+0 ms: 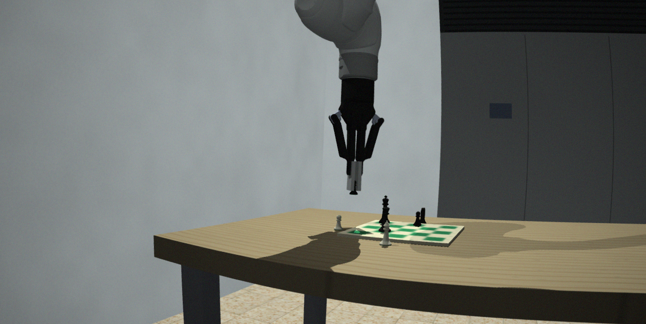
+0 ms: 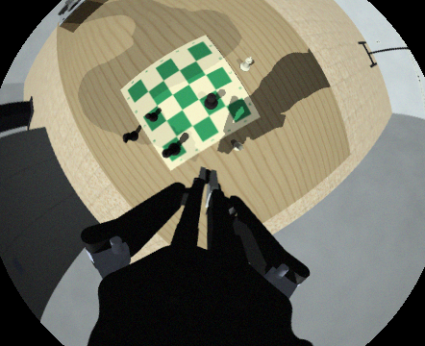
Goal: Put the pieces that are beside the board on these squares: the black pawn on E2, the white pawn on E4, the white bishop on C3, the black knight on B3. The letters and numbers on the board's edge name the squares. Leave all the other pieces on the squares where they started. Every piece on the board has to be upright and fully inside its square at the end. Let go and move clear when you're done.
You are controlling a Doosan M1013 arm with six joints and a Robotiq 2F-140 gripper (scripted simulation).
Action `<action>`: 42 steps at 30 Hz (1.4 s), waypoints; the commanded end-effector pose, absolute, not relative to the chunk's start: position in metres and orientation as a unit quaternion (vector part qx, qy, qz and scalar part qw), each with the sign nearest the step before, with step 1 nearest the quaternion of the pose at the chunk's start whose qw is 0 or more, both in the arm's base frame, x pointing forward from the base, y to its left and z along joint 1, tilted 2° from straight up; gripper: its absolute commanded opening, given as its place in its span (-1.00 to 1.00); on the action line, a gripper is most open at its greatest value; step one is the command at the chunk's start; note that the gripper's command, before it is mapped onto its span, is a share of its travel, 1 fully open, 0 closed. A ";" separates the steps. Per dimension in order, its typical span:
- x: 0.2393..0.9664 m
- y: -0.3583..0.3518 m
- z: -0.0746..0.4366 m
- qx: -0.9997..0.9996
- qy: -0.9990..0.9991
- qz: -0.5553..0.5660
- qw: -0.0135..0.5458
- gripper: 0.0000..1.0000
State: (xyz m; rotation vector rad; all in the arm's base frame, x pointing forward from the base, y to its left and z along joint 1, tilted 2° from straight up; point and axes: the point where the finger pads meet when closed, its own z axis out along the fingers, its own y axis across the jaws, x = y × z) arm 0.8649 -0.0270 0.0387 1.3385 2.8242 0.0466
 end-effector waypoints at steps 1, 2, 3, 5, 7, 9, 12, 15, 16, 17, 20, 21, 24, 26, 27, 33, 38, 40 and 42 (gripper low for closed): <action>0.864 -0.025 0.061 0.427 0.904 0.013 0.007 -1.00; 0.864 -0.025 0.063 0.427 0.904 0.013 0.007 -1.00; 0.864 -0.025 0.065 0.427 0.904 0.013 0.007 -1.00; 0.864 -0.025 0.065 0.427 0.904 0.013 0.007 -1.00; 0.864 -0.025 0.065 0.427 0.904 0.013 0.007 -1.00; 0.864 -0.025 0.065 0.427 0.904 0.013 0.007 -1.00; 0.864 -0.025 0.065 0.427 0.904 0.013 0.007 -1.00; 0.856 -0.021 0.066 0.427 0.904 0.013 0.007 -1.00; 0.840 -0.011 0.068 0.425 0.905 0.013 0.007 -1.00; 0.815 0.002 0.069 0.424 0.906 0.013 0.007 -1.00; 0.783 0.017 0.071 0.421 0.907 0.013 0.007 -1.00; 0.748 0.031 0.071 0.419 0.908 0.013 0.007 -1.00; 0.712 0.045 0.071 0.416 0.909 0.013 0.007 -1.00; 0.712 0.045 0.071 0.416 0.909 0.013 0.007 -1.00; 0.683 0.055 0.070 0.414 0.910 0.013 0.007 -1.00; 0.654 0.063 0.068 0.413 0.911 0.013 0.007 -1.00; 0.654 0.063 0.068 0.413 0.911 0.013 0.007 -1.00; 0.654 0.063 0.068 0.413 0.911 0.013 0.007 -1.00; 0.654 0.063 0.068 0.413 0.911 0.013 0.007 -1.00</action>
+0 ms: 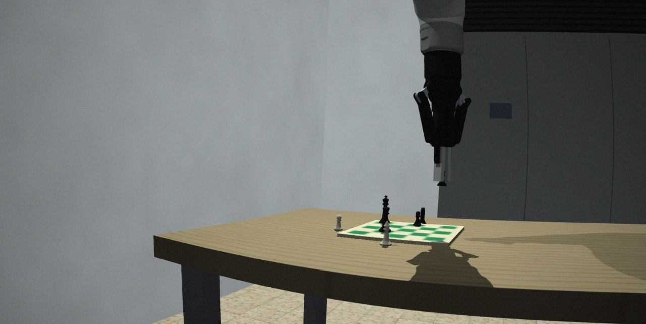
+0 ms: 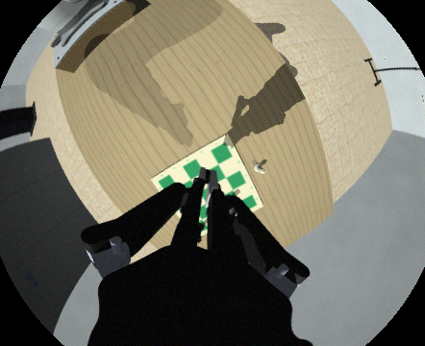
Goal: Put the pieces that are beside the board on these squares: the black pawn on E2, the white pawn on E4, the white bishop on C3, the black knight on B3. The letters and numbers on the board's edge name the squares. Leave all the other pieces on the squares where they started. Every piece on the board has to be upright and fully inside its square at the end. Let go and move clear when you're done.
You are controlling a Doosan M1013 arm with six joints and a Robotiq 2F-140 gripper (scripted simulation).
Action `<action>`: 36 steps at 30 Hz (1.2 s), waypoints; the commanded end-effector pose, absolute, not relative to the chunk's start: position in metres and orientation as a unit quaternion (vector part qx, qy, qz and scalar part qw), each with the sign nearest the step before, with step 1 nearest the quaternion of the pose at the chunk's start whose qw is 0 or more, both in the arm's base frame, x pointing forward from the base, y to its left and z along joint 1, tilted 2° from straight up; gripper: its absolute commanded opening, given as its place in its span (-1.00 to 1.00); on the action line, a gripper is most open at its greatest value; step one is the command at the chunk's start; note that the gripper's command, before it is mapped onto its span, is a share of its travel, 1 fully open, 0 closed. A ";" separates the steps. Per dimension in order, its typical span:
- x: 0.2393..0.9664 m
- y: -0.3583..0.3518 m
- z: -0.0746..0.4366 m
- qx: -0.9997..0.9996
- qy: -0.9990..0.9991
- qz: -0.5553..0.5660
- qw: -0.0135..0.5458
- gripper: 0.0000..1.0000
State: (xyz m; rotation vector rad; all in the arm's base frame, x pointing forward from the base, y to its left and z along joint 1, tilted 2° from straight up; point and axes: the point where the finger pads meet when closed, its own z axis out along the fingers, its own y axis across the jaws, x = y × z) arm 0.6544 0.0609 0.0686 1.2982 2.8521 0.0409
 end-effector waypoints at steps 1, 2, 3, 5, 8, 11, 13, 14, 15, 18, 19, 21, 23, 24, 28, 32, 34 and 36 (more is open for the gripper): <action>0.654 0.063 0.068 0.413 0.911 0.013 0.007 -1.00; 0.654 0.063 0.068 0.413 0.911 0.013 0.007 -1.00; 0.654 0.063 0.068 0.413 0.911 0.013 0.007 -1.00; 0.654 0.064 0.067 0.413 0.911 0.013 0.007 -1.00; 0.654 0.064 0.062 0.413 0.911 0.013 0.007 -1.00; 0.654 0.064 0.054 0.413 0.911 0.013 0.007 -1.00; 0.654 0.064 0.046 0.413 0.911 0.013 0.007 -1.00; 0.654 0.064 0.042 0.413 0.911 0.013 0.007 -1.00; 0.655 0.064 0.037 0.413 0.911 0.013 0.007 -1.00; 0.655 0.065 0.033 0.413 0.911 0.013 0.007 -1.00; 0.655 0.065 0.028 0.413 0.911 0.013 0.007 -1.00; 0.655 0.065 0.018 0.413 0.911 0.013 0.007 -1.00; 0.655 0.065 0.008 0.413 0.911 0.013 0.007 -1.00; 0.655 0.065 0.004 0.413 0.911 0.013 0.007 -1.00; 0.656 0.066 -0.012 0.413 0.911 0.013 0.007 -1.00; 0.656 0.066 -0.023 0.413 0.911 0.013 0.007 -1.00; 0.656 0.066 -0.024 0.413 0.911 0.013 0.007 -1.00; 0.656 0.066 -0.026 0.413 0.911 0.013 0.007 -1.00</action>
